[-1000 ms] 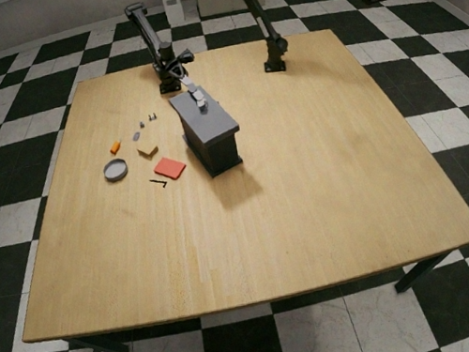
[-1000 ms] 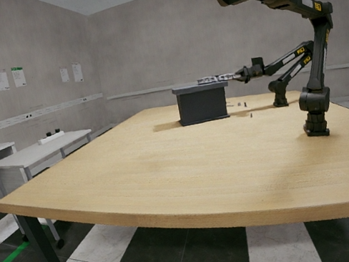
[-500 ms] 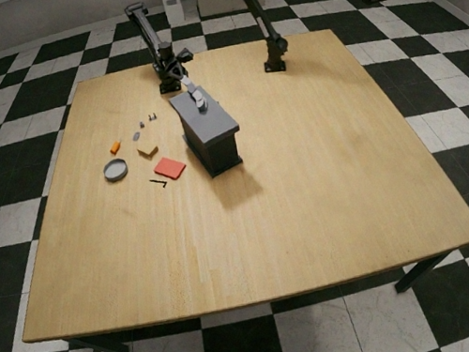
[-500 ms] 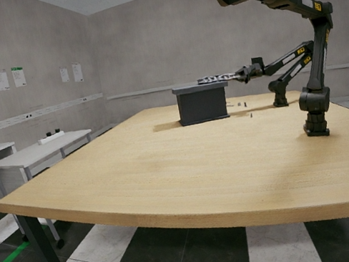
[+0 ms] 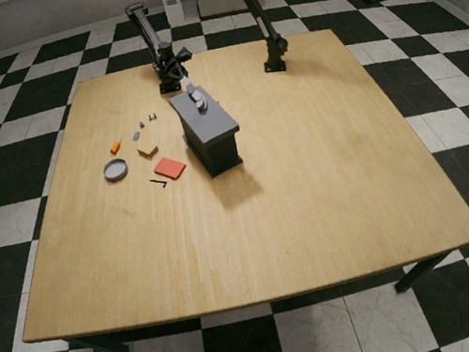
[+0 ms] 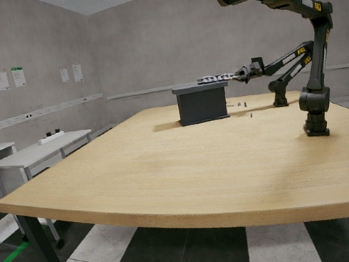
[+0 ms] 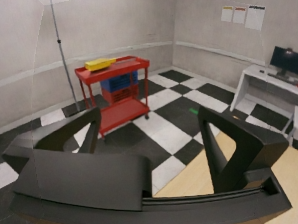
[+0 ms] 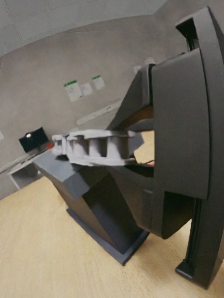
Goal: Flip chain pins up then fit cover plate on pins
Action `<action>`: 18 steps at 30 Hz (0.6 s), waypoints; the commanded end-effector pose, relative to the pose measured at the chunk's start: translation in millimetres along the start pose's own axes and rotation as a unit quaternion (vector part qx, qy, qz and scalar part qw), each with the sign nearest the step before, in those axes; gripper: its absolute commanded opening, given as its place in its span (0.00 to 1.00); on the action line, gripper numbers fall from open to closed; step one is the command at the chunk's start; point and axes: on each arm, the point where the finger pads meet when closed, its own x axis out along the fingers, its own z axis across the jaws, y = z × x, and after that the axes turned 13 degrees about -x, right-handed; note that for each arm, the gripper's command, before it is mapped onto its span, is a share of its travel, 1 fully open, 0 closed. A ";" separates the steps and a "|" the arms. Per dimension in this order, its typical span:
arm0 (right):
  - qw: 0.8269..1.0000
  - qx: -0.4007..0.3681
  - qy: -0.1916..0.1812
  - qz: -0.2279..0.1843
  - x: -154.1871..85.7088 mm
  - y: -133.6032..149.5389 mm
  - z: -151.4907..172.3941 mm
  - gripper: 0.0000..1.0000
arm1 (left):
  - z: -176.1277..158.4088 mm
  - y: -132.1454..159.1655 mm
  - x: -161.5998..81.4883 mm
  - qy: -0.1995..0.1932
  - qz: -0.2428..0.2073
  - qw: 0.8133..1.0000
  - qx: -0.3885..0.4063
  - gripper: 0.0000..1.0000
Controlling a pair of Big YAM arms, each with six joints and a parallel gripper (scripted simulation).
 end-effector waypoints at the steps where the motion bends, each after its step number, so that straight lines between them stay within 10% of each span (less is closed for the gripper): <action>1: 0.999 0.010 0.044 -0.009 9.0 -10.9 -45.9 0.19 | -11.4 -38.3 -4.5 0.010 -0.038 0.999 -0.001 1.00; 18: 0.999 0.007 0.050 -0.007 9.3 -9.7 -50.1 0.19 | -11.4 -38.3 -4.5 0.010 -0.038 0.999 -0.001 1.00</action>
